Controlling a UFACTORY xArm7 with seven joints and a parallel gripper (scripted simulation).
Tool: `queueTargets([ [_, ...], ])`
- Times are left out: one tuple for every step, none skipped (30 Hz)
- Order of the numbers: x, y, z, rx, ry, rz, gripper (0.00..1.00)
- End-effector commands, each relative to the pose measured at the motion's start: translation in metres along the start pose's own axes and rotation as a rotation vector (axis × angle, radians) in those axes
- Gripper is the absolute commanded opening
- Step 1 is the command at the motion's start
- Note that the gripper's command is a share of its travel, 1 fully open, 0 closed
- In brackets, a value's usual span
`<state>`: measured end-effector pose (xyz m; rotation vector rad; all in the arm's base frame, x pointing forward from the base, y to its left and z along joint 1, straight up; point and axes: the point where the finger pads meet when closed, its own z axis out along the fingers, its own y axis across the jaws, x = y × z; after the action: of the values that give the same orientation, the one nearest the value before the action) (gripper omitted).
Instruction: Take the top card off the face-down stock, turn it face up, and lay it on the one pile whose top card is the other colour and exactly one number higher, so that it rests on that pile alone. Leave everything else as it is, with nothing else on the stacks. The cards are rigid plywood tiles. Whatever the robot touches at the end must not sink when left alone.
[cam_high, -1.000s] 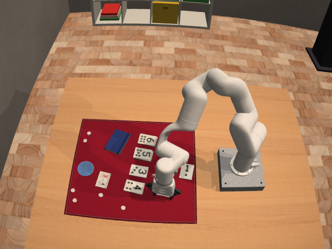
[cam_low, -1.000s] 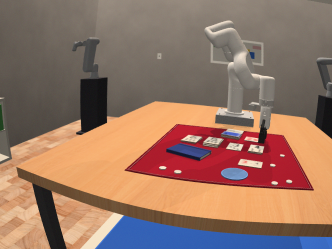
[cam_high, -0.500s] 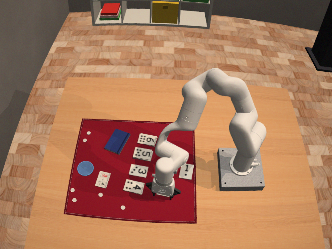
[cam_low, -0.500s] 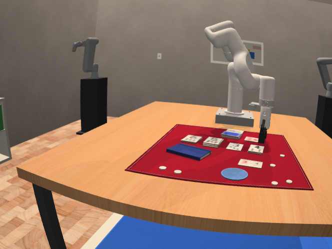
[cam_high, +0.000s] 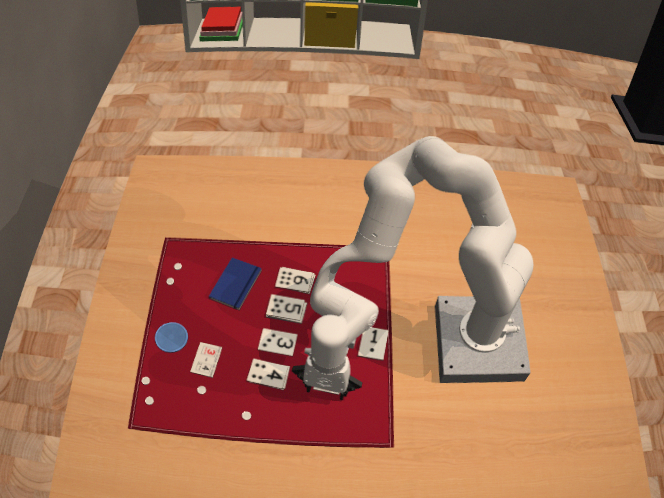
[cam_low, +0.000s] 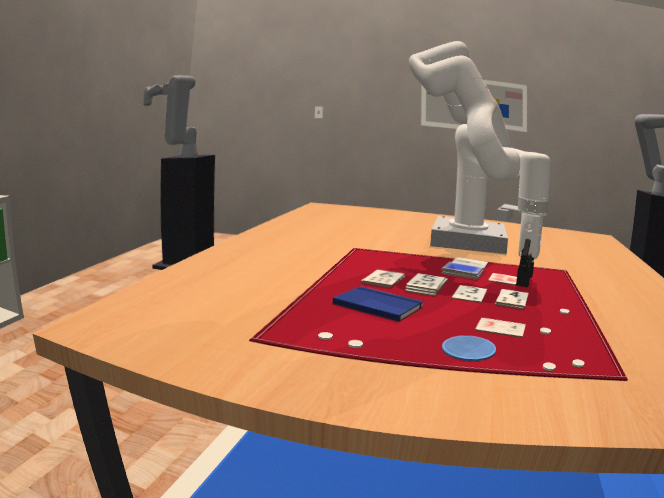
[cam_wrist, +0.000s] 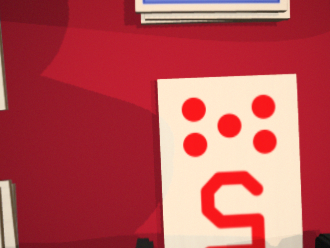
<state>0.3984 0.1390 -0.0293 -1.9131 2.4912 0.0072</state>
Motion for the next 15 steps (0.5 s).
queueTargets([
  [-0.001,-0.001,-0.001,0.003,-0.002,0.000,0.87],
  [-0.001,-0.001,-0.001,0.003,-0.002,0.000,0.87],
  [-0.001,-0.001,-0.002,0.003,-0.002,0.000,0.87],
  [-0.001,-0.001,-0.002,0.003,-0.002,0.000,0.87],
  [-0.001,-0.001,-0.003,0.003,-0.002,0.000,0.87],
  [-0.001,-0.001,-0.005,0.003,-0.002,0.000,0.87],
  [-0.001,-0.001,-0.007,0.003,-0.002,0.000,0.87],
  [-0.001,-0.001,-0.007,0.003,-0.002,0.000,0.87],
  [-0.001,-0.001,-0.007,0.003,-0.002,0.000,0.87],
  [-0.001,-0.001,-0.009,0.003,-0.002,0.000,0.87],
  [-0.001,-0.001,-0.012,0.003,-0.002,0.000,0.87],
  [-0.001,-0.001,-0.015,0.003,-0.002,0.000,0.87],
  [-0.001,-0.001,-0.019,0.003,-0.002,0.000,0.87],
  [-0.001,-0.001,-0.023,0.003,-0.002,0.000,0.87],
  [-0.001,-0.001,-0.027,0.003,-0.002,0.000,0.87],
])
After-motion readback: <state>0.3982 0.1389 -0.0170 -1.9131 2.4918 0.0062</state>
